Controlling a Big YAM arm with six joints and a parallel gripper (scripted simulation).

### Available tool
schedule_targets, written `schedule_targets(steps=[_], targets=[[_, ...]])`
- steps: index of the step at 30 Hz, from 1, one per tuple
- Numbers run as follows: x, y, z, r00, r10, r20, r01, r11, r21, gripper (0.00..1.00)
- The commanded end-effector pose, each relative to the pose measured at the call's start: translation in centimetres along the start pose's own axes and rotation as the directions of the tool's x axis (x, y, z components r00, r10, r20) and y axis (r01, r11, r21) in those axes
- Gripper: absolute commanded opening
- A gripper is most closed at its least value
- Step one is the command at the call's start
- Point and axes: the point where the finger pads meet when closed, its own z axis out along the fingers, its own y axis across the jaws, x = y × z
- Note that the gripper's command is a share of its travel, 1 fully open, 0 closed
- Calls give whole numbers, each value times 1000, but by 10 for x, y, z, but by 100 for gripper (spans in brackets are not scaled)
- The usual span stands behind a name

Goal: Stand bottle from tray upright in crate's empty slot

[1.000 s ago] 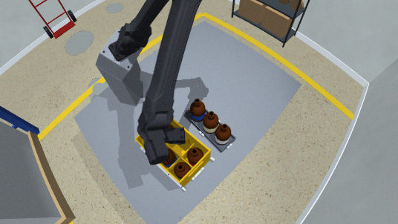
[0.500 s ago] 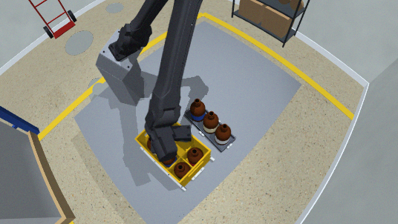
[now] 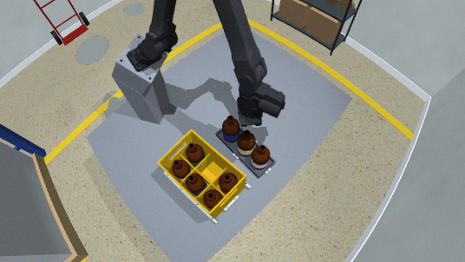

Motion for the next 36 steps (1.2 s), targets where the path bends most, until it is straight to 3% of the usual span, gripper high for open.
schedule_targets(steps=[1, 3, 4, 9, 36], targets=[[3, 2, -7, 987, 160, -22, -159, 987, 38, 0], [16, -3, 2, 981, 188, -55, -186, 982, 40, 0], [16, -3, 2, 981, 188, -55, -186, 982, 40, 61], [3, -3, 0, 985, 171, -31, -170, 985, 36, 61], [3, -3, -1, 985, 171, -30, -170, 985, 36, 61]])
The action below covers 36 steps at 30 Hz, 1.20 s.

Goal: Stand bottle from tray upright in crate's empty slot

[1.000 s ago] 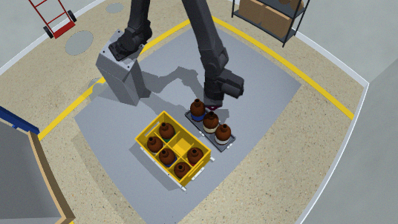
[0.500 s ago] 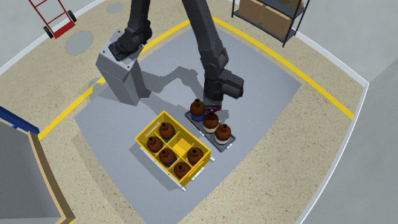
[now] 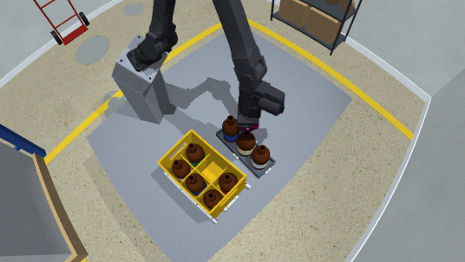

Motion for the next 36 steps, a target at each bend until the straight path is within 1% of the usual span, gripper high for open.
schedule_targets(steps=[1, 6, 11, 15, 36], targets=[[-2, 0, 2, 1000, 15, -5, -15, 1000, -5, 61], [-2, 0, 3, 1000, 15, -6, -15, 1000, -6, 61], [-6, 0, 5, 1000, 9, 8, -9, 1000, -2, 61], [-6, 1, 7, 1000, 7, 8, -7, 1000, -3, 61], [-12, 0, 28, 1000, 3, 16, -3, 1000, 0, 61]])
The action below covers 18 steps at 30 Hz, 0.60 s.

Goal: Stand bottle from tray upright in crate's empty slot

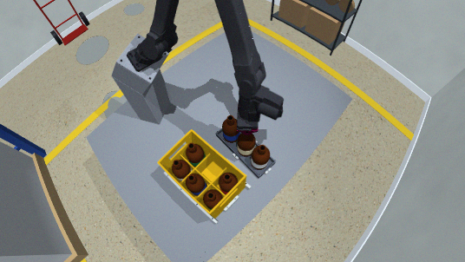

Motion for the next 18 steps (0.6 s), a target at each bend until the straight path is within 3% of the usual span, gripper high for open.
schedule_targets(steps=[1, 18], targets=[[-14, -1, 7, 1000, 3, 22, -3, 1000, 3, 61], [-16, -2, 24, 1000, 2, 24, -3, 1000, 4, 61]])
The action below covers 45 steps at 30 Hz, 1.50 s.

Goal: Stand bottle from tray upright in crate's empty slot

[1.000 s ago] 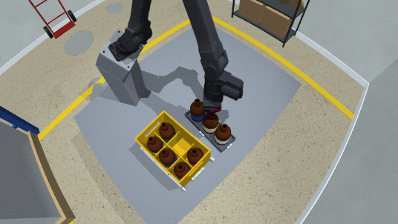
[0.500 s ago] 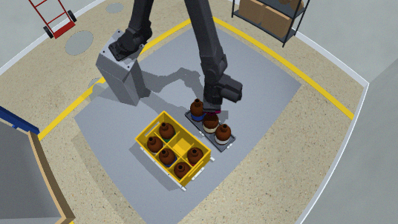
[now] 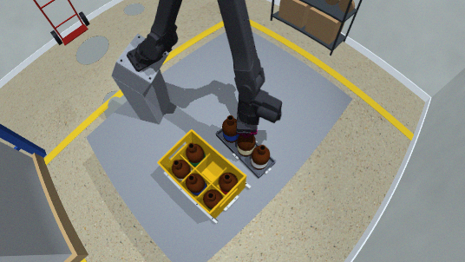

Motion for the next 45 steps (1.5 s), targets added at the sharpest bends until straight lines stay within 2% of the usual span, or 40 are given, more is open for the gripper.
schedule_targets(steps=[1, 45], targets=[[-17, -3, 5, 1000, 3, 27, -3, 1000, 7, 61], [-15, -3, 7, 1000, 4, 24, -4, 1000, 6, 61]])
